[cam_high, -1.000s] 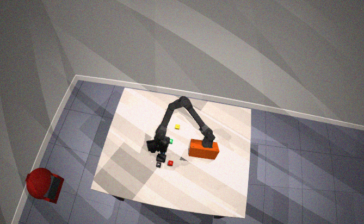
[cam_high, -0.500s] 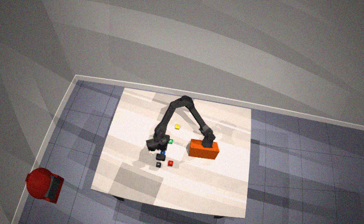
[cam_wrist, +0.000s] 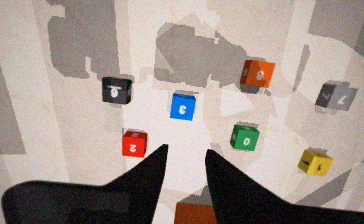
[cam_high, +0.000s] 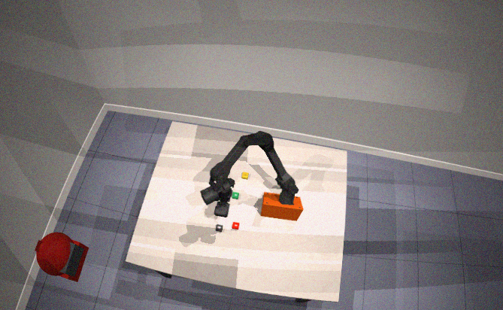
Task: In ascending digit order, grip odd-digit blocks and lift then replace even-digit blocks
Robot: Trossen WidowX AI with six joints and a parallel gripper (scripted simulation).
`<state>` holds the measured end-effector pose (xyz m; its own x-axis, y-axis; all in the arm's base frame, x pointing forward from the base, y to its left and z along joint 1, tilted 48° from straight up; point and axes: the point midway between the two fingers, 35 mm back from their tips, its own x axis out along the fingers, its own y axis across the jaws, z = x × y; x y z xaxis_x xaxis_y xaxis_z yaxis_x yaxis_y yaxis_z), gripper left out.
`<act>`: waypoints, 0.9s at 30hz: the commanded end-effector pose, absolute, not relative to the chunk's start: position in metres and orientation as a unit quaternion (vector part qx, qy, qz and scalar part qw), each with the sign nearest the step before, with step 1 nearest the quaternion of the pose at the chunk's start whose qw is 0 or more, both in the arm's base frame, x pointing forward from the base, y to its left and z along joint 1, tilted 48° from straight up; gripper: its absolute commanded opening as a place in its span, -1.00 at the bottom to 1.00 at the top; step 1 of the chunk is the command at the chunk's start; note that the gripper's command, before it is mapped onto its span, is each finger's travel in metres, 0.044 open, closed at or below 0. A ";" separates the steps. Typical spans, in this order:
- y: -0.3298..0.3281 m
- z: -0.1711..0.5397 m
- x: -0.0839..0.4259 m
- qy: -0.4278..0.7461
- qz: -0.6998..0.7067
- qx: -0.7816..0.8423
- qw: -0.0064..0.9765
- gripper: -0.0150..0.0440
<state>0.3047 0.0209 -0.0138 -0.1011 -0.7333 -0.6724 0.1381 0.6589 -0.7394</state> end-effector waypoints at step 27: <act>0.025 -0.137 0.327 0.657 -0.346 -0.222 0.632 0.63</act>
<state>0.3360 0.0445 -0.1194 -0.0886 -0.7209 -0.6873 0.1608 0.6706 -0.7242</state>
